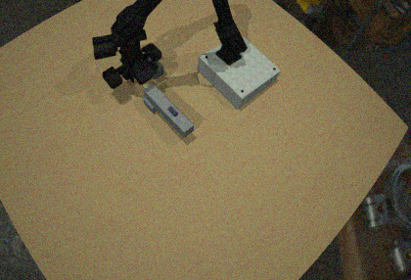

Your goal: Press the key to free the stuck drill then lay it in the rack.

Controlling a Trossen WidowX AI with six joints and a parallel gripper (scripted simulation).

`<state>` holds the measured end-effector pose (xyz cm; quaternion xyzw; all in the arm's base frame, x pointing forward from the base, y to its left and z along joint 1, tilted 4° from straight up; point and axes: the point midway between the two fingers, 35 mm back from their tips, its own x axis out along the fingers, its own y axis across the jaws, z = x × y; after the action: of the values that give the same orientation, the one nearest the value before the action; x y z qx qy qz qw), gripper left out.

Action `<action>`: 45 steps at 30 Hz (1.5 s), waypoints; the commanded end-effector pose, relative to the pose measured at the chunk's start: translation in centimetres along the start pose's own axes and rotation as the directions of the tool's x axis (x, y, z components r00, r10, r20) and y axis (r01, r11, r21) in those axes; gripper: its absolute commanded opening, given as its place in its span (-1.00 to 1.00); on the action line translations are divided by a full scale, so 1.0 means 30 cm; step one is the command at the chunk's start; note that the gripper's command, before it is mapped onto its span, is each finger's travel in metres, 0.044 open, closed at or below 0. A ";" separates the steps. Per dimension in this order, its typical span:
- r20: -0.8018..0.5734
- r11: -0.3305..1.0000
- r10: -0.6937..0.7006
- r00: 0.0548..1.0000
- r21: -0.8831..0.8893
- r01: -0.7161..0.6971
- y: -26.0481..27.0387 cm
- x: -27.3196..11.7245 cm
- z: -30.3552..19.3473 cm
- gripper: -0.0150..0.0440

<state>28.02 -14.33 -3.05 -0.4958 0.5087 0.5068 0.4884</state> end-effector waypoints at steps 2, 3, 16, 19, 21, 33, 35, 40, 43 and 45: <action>0.000 1.000 0.005 1.000 -0.001 -0.005 0.002 0.005 -0.027 -0.49; 0.000 1.000 0.005 1.000 -0.001 -0.005 0.002 0.005 -0.032 -0.49; -0.002 1.000 0.005 1.000 -0.001 -0.005 0.003 0.008 -0.097 -0.49; -0.002 1.000 0.005 1.000 -0.001 -0.005 0.003 0.008 -0.112 -0.49; -0.002 1.000 0.005 1.000 -0.001 -0.005 0.004 0.008 -0.119 -0.49; -0.003 1.000 0.005 1.000 -0.001 -0.005 0.004 -0.011 -0.129 -0.49; -0.003 1.000 0.005 1.000 -0.001 -0.005 0.004 -0.014 -0.129 -0.49; -0.003 1.000 0.005 1.000 -0.001 -0.005 0.004 -0.020 -0.127 -0.49; -0.003 1.000 0.005 1.000 -0.001 -0.005 0.005 -0.023 -0.126 -0.49; -0.003 1.000 0.005 1.000 -0.001 -0.005 0.005 -0.026 -0.126 -0.49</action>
<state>27.89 -18.09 -2.54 -0.4940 0.5102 0.5090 0.4864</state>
